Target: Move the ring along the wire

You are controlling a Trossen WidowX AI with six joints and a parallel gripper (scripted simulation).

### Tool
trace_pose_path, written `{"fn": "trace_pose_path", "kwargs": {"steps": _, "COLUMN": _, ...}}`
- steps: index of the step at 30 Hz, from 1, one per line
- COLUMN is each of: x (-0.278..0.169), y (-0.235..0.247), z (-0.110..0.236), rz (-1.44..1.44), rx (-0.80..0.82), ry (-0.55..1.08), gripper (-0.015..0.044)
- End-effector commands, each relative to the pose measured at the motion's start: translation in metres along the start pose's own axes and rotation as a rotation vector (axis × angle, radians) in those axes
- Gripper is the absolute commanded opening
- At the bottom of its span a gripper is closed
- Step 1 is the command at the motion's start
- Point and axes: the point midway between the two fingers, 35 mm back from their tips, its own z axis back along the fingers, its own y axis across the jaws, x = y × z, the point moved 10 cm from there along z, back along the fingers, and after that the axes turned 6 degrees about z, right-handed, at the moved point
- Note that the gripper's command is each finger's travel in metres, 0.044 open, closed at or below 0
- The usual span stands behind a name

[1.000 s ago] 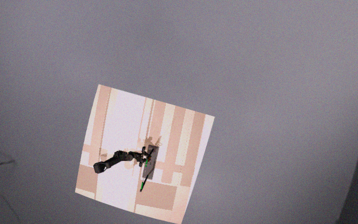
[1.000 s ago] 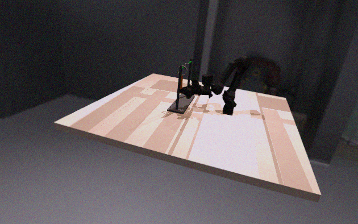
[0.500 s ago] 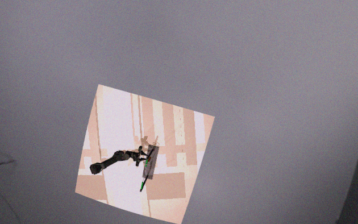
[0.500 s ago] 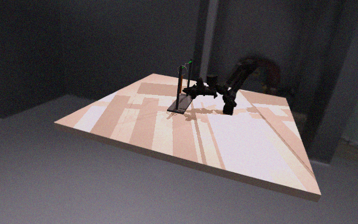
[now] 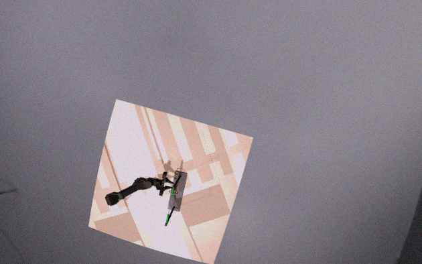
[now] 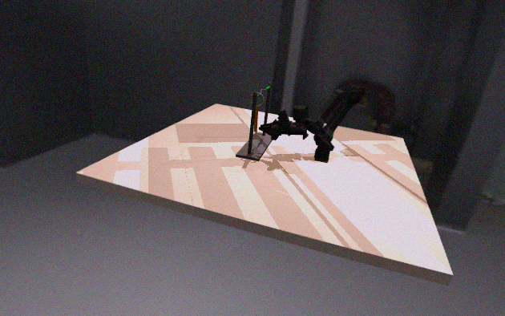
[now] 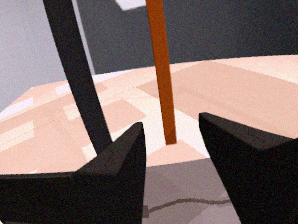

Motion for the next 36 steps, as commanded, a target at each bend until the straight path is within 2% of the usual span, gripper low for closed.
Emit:
{"fn": "trace_pose_path", "kwargs": {"steps": 1, "x": -0.002, "y": 0.000, "z": 0.001, "rz": -0.003, "rx": -0.003, "ry": 0.006, "gripper": 0.0160}}
{"fn": "trace_pose_path", "kwargs": {"steps": 16, "x": -0.002, "y": 0.000, "z": 0.001, "rz": -0.003, "rx": -0.003, "ry": 0.006, "gripper": 0.0160}}
{"fn": "trace_pose_path", "kwargs": {"steps": 27, "x": -0.002, "y": -0.002, "z": 0.043, "rz": 0.001, "rx": 0.000, "ry": 0.003, "gripper": 0.0440}}
{"fn": "trace_pose_path", "kwargs": {"steps": 36, "x": -0.002, "y": -0.002, "z": 0.043, "rz": 0.001, "rx": 0.000, "ry": 0.003, "gripper": 0.0440}}
